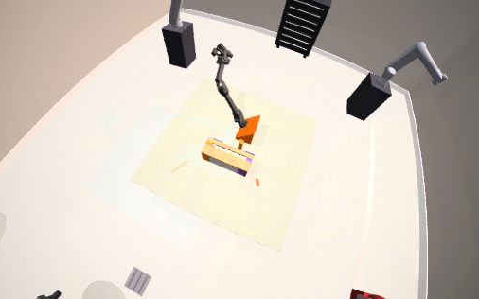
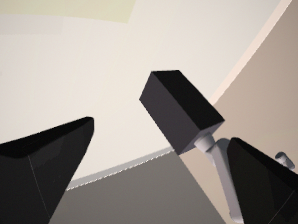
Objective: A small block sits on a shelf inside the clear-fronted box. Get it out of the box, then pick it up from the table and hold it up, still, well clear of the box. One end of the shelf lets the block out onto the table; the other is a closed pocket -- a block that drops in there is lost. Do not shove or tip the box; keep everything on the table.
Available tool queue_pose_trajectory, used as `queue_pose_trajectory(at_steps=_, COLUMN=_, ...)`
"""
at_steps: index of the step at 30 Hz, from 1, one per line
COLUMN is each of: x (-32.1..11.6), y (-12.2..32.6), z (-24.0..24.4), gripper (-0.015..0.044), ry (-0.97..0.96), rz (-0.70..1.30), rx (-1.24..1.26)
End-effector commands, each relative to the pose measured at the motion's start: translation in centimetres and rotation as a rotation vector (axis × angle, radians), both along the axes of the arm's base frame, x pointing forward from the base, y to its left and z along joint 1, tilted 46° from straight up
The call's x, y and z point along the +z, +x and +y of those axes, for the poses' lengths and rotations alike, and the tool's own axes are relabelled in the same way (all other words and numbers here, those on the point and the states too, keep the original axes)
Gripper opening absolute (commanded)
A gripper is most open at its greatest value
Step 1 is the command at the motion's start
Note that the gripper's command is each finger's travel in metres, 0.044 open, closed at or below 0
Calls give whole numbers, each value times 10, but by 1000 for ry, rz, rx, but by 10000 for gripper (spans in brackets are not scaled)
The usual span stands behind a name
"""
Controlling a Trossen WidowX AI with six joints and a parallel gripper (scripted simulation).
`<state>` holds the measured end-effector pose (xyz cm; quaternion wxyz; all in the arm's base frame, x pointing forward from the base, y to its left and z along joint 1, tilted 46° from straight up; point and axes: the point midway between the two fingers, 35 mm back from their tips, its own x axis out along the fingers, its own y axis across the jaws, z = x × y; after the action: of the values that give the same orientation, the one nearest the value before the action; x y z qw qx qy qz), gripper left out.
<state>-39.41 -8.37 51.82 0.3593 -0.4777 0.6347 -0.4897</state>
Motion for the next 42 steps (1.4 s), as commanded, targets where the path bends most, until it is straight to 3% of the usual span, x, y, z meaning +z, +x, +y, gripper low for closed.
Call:
queue_pose_trajectory(at_steps=1, x=0, y=-1, z=1, gripper=400, ry=-1, rz=-3, rx=-4)
queue_pose_trajectory(at_steps=6, x=-12, y=-22, z=35, gripper=400, ry=-28, rz=-90, rx=-138)
queue_pose_trajectory(at_steps=15, x=-57, y=-66, z=161, gripper=400, ry=-146, rz=-344, rx=-574)
queue_pose_trajectory(at_steps=23, x=-102, y=-69, z=268, gripper=400, ry=-273, rz=-542, rx=-903)
queue_pose_trajectory(at_steps=32, x=-178, y=-24, z=403, gripper=400, ry=-492, rz=-836, rx=-1312)
queue_pose_trajectory(at_steps=42, x=-265, y=87, z=520, gripper=400, ry=-791, rz=-1133, rx=-1739)
